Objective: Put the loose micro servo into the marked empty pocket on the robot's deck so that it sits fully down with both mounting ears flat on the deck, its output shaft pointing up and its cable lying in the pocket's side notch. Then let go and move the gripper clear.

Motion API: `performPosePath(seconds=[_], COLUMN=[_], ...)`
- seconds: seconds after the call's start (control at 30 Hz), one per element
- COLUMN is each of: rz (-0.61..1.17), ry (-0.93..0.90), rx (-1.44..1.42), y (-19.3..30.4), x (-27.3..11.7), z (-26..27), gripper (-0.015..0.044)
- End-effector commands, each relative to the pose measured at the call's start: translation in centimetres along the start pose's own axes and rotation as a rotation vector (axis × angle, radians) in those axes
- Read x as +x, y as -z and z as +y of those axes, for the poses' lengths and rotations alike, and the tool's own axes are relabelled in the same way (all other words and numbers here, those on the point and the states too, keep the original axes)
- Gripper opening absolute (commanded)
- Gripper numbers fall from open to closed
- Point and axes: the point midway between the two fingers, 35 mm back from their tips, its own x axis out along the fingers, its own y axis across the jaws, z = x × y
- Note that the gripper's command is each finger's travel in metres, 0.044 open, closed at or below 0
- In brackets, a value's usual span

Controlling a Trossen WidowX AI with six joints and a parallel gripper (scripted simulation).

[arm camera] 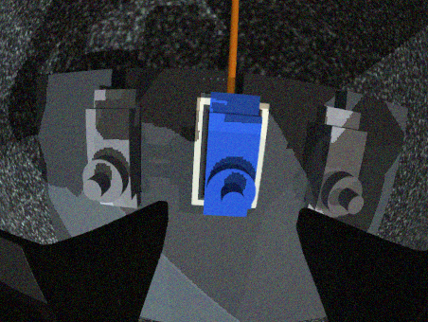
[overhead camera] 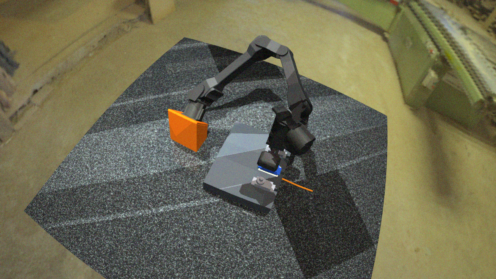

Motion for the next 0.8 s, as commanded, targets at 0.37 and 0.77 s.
performPosePath(seconds=[0.37,0.77], rz=[-0.011,-0.019], ry=[0.001,0.003], rx=[0.014,0.025], y=[8.2,8.3], x=[-7.1,-10.1], z=[-0.2,-0.2], gripper=[0.0440,0.0440])
